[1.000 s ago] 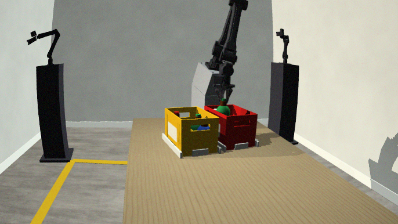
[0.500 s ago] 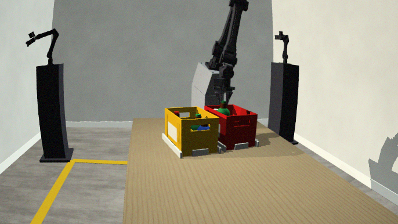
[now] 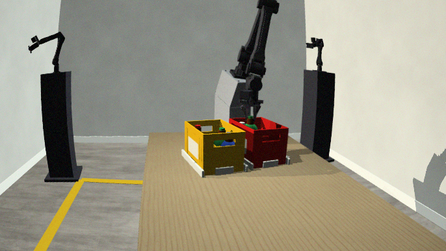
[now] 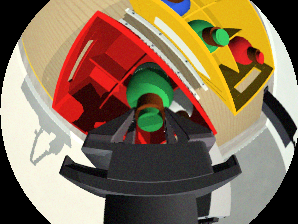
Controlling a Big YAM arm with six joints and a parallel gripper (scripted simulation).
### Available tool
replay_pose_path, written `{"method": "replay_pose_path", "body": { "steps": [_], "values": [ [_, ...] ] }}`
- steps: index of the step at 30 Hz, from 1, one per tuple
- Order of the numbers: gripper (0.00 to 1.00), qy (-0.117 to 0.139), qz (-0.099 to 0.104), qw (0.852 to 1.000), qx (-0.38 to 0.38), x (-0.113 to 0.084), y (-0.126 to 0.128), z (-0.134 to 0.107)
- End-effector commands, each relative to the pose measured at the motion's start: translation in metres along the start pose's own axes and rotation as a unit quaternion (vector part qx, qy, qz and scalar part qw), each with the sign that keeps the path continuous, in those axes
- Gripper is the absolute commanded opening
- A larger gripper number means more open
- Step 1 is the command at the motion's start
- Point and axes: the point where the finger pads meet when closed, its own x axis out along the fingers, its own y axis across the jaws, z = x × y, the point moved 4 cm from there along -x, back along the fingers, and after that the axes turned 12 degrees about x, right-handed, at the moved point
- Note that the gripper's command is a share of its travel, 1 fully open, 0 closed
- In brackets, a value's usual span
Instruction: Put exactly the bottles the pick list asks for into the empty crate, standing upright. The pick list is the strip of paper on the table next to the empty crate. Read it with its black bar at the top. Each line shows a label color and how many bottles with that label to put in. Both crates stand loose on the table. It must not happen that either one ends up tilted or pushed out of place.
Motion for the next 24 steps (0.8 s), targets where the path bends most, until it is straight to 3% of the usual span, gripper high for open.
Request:
{"method": "replay_pose_path", "body": {
  "steps": [1, 5, 7, 9, 13, 17, 24],
  "values": [
    [0.00, -0.012, 0.010, 1.000, -0.005, 0.004, 0.013, 0.008],
    [0.00, -0.012, 0.010, 1.000, -0.005, 0.006, 0.012, 0.008],
    [0.00, -0.024, 0.021, 0.999, -0.009, -0.002, 0.020, 0.014],
    [0.00, -0.013, 0.011, 1.000, -0.006, 0.009, 0.014, 0.009],
    [0.00, -0.011, 0.010, 1.000, -0.005, 0.014, 0.012, 0.008],
    [0.00, -0.019, 0.017, 1.000, -0.008, 0.010, 0.016, 0.009],
    [0.00, -0.013, 0.011, 1.000, -0.006, 0.012, 0.009, 0.002]
  ]
}}
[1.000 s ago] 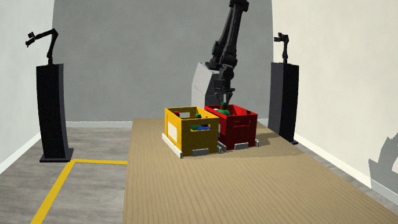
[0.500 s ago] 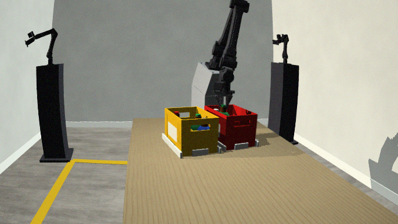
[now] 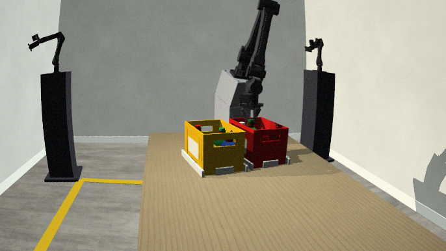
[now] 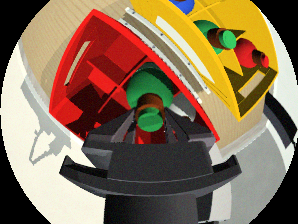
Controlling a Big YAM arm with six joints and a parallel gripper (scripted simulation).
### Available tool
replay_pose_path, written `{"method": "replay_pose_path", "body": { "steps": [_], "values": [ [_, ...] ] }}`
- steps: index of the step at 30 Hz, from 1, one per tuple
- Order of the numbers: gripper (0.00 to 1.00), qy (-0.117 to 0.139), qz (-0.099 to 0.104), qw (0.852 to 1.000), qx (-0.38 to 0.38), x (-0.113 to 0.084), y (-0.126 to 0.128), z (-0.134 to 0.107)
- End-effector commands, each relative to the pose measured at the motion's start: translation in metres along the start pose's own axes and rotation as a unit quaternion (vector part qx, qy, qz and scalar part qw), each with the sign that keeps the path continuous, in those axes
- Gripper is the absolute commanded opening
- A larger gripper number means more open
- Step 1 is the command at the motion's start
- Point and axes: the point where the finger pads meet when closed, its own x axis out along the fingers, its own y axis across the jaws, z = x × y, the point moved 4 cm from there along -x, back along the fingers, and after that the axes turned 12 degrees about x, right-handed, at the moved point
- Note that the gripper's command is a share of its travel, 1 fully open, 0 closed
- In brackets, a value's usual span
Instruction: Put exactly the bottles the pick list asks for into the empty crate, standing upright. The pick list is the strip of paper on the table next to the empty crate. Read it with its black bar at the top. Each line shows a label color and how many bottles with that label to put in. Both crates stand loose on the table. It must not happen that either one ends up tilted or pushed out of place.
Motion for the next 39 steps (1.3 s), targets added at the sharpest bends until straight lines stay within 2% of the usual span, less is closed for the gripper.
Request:
{"method": "replay_pose_path", "body": {
  "steps": [1, 27, 39],
  "values": [
    [0.00, -0.009, 0.008, 1.000, -0.005, -0.0019, 0.0057, -0.0012],
    [0.00, -0.006, 0.006, 1.000, -0.004, 0.0022, 0.0002, -0.0063],
    [0.00, -0.007, 0.006, 1.000, -0.002, 0.0007, -0.0002, -0.0013]
  ]
}}
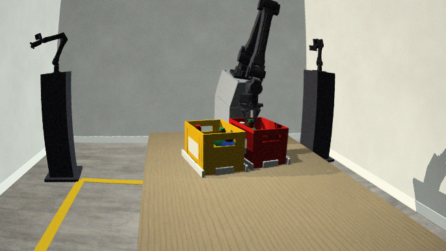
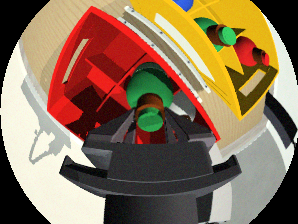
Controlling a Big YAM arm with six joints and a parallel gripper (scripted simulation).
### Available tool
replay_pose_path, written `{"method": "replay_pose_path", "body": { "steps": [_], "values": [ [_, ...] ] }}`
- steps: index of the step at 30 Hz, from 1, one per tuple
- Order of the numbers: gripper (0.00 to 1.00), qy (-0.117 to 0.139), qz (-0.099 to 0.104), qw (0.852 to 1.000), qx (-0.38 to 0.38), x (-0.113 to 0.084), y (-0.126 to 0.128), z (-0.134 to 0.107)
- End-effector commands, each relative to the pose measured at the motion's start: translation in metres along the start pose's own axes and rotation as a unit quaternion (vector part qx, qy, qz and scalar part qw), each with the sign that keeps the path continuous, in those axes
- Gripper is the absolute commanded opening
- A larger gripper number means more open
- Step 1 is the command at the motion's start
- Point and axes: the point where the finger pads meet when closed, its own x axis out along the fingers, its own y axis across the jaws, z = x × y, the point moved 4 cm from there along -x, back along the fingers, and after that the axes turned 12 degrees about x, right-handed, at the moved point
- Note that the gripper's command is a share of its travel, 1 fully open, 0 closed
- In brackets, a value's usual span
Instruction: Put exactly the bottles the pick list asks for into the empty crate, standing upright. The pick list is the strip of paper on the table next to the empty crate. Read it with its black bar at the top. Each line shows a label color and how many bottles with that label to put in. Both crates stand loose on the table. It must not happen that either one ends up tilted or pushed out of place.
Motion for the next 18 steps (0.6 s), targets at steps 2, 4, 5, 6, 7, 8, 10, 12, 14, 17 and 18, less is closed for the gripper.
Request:
{"method": "replay_pose_path", "body": {
  "steps": [2, 4, 5, 6, 7, 8, 10, 12, 14, 17, 18],
  "values": [
    [0.00, -0.005, 0.004, 1.000, -0.001, -0.0012, 0.0034, 0.0034],
    [0.00, -0.005, 0.004, 1.000, -0.001, -0.0012, 0.0034, 0.0035],
    [0.00, -0.005, 0.004, 1.000, -0.001, -0.0011, 0.0033, 0.0035],
    [0.00, -0.005, 0.004, 1.000, -0.001, -0.0011, 0.0033, 0.0036],
    [0.00, -0.005, 0.004, 1.000, -0.001, -0.0011, 0.0033, 0.0037],
    [0.00, -0.005, 0.004, 1.000, -0.001, -0.0010, 0.0033, 0.0038],
    [0.00, -0.005, 0.004, 1.000, -0.001, -0.0010, 0.0033, 0.0038],
    [0.00, -0.005, 0.004, 1.000, -0.001, -0.0010, 0.0033, 0.0039],
    [0.00, -0.005, 0.004, 1.000, -0.001, -0.0009, 0.0034, 0.0041],
    [0.00, -0.005, 0.004, 1.000, -0.001, -0.0009, 0.0034, 0.0044],
    [0.00, -0.008, 0.005, 1.000, -0.004, 0.0027, 0.0054, 0.0080]
  ]
}}
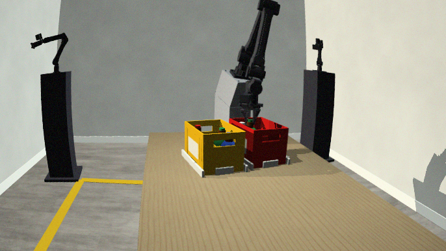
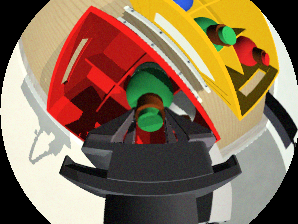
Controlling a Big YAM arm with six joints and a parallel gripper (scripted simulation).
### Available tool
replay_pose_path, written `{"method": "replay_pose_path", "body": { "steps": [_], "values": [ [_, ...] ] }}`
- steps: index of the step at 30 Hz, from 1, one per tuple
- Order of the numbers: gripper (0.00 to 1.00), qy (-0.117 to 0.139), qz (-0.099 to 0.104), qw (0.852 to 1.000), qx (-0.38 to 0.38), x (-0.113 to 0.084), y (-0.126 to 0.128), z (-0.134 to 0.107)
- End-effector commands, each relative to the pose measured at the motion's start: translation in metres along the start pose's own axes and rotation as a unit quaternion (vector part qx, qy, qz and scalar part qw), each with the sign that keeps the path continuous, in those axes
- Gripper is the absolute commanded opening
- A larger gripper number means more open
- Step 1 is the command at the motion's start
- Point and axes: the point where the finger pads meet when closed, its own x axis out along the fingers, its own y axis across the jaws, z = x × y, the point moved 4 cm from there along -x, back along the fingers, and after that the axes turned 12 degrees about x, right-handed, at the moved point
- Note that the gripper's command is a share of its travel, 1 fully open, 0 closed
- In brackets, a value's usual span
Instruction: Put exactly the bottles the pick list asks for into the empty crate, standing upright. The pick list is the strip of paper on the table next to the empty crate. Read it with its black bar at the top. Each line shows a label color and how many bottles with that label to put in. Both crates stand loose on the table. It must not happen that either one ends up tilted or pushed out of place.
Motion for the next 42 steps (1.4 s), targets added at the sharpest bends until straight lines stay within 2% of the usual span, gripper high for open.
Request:
{"method": "replay_pose_path", "body": {
  "steps": [1, 4, 9, 10, 15, 19, 23, 27, 31, 35, 38, 42],
  "values": [
    [0.00, -0.011, 0.008, 1.000, -0.004, 0.001, 0.007, 0.009],
    [0.00, -0.016, 0.012, 1.000, -0.006, -0.005, 0.010, 0.013],
    [0.00, -0.008, 0.005, 1.000, -0.004, 0.004, 0.006, 0.008],
    [0.00, -0.020, 0.016, 1.000, -0.007, -0.004, 0.014, 0.013],
    [0.00, -0.006, 0.006, 1.000, -0.004, 0.008, 0.008, 0.005],
    [0.00, -0.012, 0.012, 1.000, -0.006, 0.004, 0.012, 0.007],
    [0.00, -0.007, 0.006, 1.000, -0.003, 0.012, 0.008, 0.006],
    [0.00, -0.018, 0.016, 1.000, -0.007, 0.004, 0.015, 0.010],
    [0.00, -0.006, 0.005, 1.000, -0.004, 0.015, 0.008, 0.005],
    [0.00, -0.013, 0.011, 1.000, -0.005, 0.012, 0.012, 0.008],
    [0.00, -0.005, 0.005, 1.000, -0.004, 0.019, 0.008, 0.004],
    [0.00, -0.013, 0.012, 1.000, -0.005, 0.014, 0.012, 0.008]
  ]
}}
